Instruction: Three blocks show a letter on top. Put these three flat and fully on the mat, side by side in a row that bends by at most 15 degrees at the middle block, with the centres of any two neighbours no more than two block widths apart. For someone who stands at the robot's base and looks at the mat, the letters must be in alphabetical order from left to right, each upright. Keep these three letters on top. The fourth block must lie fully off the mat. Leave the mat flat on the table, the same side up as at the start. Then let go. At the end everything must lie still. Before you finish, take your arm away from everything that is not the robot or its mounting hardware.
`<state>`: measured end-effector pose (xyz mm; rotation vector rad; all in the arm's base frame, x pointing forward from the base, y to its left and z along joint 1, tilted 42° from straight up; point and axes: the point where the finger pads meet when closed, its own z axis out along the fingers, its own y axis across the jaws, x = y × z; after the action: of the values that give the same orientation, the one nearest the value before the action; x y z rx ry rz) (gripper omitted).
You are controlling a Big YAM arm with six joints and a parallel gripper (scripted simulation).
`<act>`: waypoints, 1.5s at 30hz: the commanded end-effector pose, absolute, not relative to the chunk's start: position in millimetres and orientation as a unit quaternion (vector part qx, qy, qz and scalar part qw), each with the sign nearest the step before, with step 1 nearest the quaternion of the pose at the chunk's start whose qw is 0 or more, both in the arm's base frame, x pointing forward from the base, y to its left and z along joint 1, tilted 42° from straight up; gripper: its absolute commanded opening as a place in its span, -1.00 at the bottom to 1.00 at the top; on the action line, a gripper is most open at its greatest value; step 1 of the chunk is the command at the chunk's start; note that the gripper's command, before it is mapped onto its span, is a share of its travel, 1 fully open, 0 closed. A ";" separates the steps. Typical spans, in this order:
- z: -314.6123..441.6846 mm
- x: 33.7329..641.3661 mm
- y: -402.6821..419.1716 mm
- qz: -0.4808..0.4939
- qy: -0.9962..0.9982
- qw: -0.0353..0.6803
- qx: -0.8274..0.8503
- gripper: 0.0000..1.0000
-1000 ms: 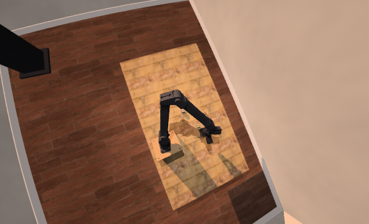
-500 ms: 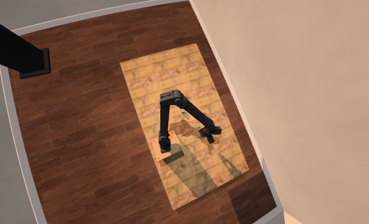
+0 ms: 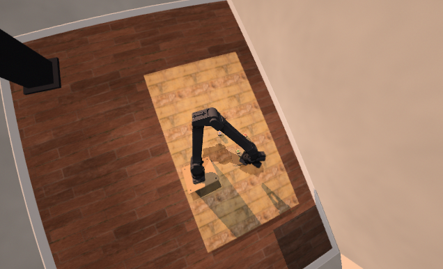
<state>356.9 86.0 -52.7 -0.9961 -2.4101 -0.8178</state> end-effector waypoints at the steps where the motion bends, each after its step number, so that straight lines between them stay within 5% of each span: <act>1: -36.3 383.6 89.9 -0.320 -0.905 0.151 -0.236 -0.47; 45: -34.9 389.9 89.2 -0.316 -0.780 -0.134 0.523 -0.47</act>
<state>362.9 86.8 -50.7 1.4258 -2.7698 -1.1077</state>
